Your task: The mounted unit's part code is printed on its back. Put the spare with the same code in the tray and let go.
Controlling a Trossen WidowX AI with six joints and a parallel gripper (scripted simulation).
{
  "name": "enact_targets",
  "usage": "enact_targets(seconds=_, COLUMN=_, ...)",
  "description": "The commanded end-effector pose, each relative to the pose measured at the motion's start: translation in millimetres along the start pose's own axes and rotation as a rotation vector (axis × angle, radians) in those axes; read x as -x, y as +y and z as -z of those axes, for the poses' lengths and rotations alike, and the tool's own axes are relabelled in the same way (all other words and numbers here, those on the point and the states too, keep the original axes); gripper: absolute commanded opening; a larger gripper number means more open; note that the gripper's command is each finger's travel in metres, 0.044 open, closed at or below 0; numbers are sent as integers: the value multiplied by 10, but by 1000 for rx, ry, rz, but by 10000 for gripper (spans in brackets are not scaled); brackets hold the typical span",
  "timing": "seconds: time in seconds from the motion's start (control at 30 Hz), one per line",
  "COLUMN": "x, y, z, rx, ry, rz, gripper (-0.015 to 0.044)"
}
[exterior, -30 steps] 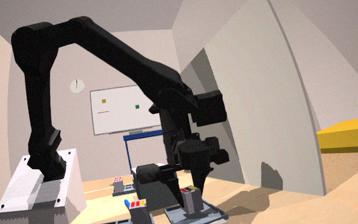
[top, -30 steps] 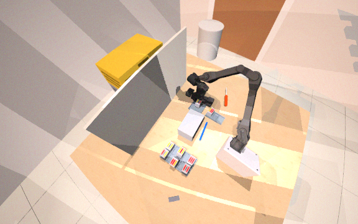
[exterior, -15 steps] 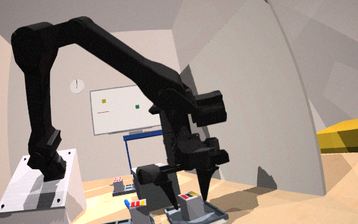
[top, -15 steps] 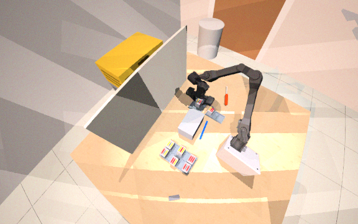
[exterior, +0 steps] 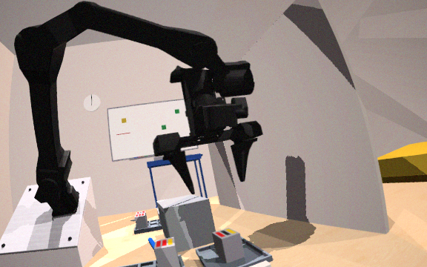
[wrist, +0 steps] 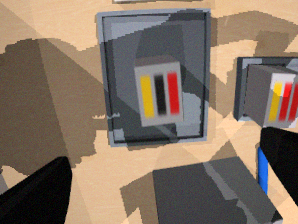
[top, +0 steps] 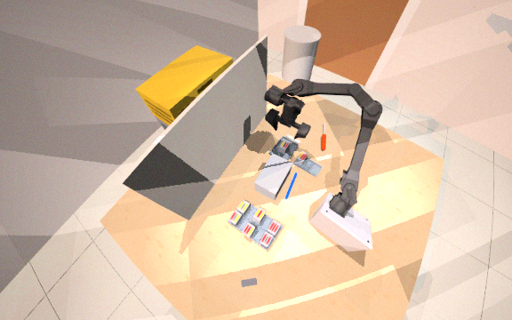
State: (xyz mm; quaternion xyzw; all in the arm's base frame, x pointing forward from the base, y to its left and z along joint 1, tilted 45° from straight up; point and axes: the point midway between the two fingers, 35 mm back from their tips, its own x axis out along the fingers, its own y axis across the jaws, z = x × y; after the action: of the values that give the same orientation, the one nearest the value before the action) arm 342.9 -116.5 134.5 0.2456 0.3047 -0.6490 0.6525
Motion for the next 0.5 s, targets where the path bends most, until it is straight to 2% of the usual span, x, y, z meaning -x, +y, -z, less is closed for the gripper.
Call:
enact_targets(seconds=0.0, x=52, y=-47, z=-29, rx=-5, ry=-6, rz=18, gripper=440)
enact_targets(seconds=0.47, x=42, y=-4, z=-8, rx=-2, ry=-1, rz=-3, gripper=440)
